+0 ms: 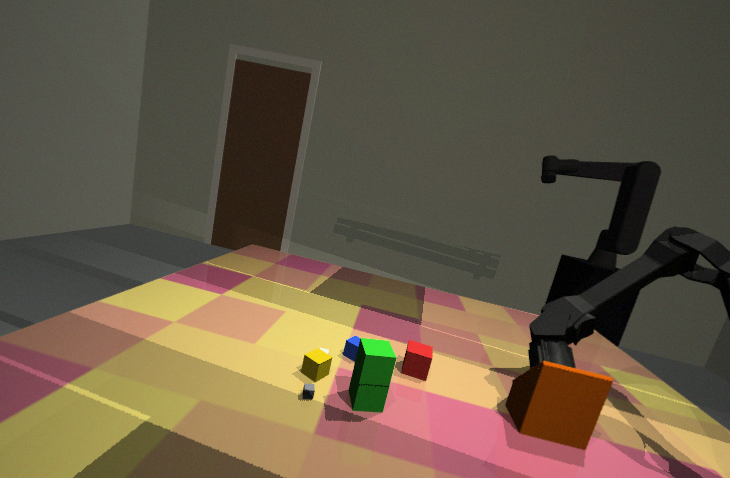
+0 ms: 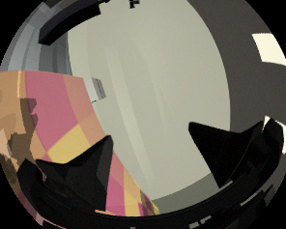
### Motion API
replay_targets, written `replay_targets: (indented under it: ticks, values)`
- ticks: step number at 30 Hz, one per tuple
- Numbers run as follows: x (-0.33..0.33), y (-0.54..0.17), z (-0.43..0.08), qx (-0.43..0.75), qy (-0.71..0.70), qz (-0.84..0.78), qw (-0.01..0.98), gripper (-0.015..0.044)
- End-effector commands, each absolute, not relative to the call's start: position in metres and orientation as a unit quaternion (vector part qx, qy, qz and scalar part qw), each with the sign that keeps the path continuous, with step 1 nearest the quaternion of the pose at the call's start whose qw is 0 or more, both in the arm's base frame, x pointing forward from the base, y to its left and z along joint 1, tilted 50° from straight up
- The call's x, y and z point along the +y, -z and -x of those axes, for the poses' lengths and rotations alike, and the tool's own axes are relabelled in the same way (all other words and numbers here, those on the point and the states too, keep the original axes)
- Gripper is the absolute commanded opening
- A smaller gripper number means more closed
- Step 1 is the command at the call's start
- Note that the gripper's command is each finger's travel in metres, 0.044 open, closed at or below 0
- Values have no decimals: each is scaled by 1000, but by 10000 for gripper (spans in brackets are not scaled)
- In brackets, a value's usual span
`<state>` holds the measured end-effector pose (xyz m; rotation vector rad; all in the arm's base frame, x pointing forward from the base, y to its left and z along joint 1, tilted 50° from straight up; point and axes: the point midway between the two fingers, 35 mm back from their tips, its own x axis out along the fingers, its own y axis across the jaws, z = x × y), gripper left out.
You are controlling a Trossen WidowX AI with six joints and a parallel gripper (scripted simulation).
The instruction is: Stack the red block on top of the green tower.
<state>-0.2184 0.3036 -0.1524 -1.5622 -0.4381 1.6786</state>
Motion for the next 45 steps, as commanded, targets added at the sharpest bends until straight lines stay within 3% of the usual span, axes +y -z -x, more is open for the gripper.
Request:
replay_targets:
  ticks: [1, 25, 45]
  values:
    - [304, 152, 217, -170, -660, 616, 394, 426]
    - [354, 120, 29, 106, -497, 638, 579, 440]
    - [292, 67, -139, 362, -252, 560, 701, 440]
